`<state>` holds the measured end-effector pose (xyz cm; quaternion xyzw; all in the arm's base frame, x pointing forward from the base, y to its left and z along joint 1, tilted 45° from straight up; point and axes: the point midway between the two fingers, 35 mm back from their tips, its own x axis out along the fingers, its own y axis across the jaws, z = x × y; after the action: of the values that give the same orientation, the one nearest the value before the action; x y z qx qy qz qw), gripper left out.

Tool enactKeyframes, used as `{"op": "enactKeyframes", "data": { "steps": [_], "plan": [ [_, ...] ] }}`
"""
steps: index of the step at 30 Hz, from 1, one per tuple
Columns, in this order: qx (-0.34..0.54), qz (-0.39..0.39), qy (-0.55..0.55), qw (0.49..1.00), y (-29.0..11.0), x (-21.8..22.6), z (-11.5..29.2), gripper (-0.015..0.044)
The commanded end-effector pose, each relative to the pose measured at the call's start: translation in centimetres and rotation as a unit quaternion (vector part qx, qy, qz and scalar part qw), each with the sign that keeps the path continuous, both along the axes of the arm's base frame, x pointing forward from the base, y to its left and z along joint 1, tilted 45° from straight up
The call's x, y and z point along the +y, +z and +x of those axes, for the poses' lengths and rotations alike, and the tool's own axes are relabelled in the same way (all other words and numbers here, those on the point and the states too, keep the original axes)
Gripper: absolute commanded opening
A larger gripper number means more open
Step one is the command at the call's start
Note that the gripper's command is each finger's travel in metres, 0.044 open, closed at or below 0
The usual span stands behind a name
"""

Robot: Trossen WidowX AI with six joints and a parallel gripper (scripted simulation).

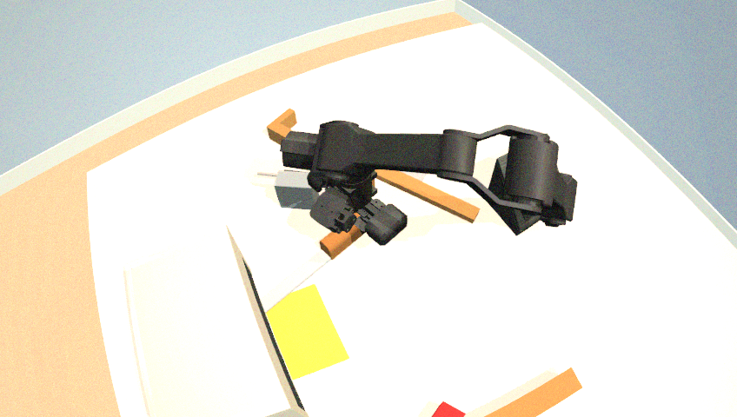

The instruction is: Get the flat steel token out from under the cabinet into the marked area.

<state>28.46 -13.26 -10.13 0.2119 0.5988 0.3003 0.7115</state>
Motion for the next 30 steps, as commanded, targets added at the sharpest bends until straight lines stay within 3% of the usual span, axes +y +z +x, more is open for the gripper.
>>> {"op": "enactKeyframes", "data": {
  "steps": [1, 30],
  "plan": [
    [-0.001, 0.000, -0.001, 1.000, 0.1, 0.0, 0.6, 0.0000],
    [-0.003, 0.000, -0.001, 1.000, 0.8, 0.2, 4.3, 0.0000]
  ]
}}
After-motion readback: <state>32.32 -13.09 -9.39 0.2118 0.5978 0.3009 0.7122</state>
